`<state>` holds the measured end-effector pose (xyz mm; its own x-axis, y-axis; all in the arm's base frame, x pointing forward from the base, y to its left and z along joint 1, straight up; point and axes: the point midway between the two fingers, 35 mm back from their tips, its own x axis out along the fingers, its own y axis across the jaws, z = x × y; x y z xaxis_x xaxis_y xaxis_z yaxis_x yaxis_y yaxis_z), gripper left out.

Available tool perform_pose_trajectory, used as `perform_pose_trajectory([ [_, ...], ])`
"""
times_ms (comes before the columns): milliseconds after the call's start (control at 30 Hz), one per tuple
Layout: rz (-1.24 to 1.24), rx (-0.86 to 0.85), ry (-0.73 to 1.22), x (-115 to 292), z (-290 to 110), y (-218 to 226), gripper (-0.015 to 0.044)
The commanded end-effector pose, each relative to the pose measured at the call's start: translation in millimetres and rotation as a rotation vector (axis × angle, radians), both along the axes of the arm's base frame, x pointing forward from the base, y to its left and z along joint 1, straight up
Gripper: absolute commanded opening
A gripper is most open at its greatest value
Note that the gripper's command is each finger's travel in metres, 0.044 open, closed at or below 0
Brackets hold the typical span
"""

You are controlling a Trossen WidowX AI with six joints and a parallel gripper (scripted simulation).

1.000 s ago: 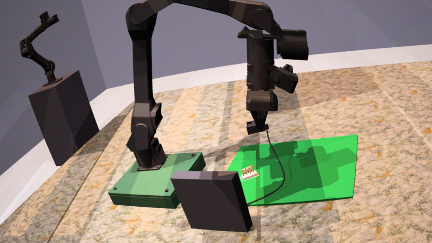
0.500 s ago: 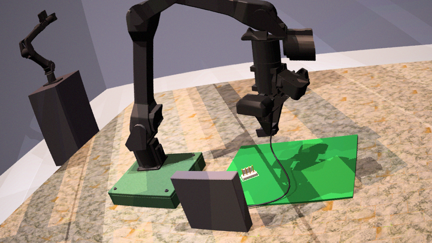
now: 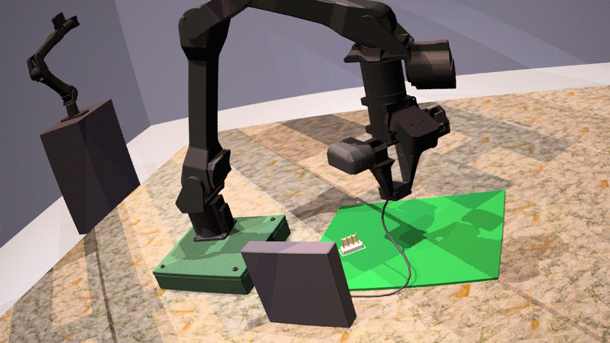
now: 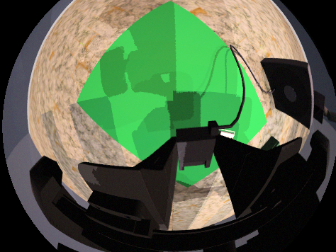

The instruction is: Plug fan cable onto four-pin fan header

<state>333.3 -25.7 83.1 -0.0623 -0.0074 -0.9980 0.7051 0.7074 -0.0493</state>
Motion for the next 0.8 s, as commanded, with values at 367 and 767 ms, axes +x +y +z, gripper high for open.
perform_pose_trajectory([
  [367,-0.501,-0.006,-0.093,25,5,-43,0.0],
  [767,-0.534,-0.066,-0.086,24,-2,-45,0.0],
])
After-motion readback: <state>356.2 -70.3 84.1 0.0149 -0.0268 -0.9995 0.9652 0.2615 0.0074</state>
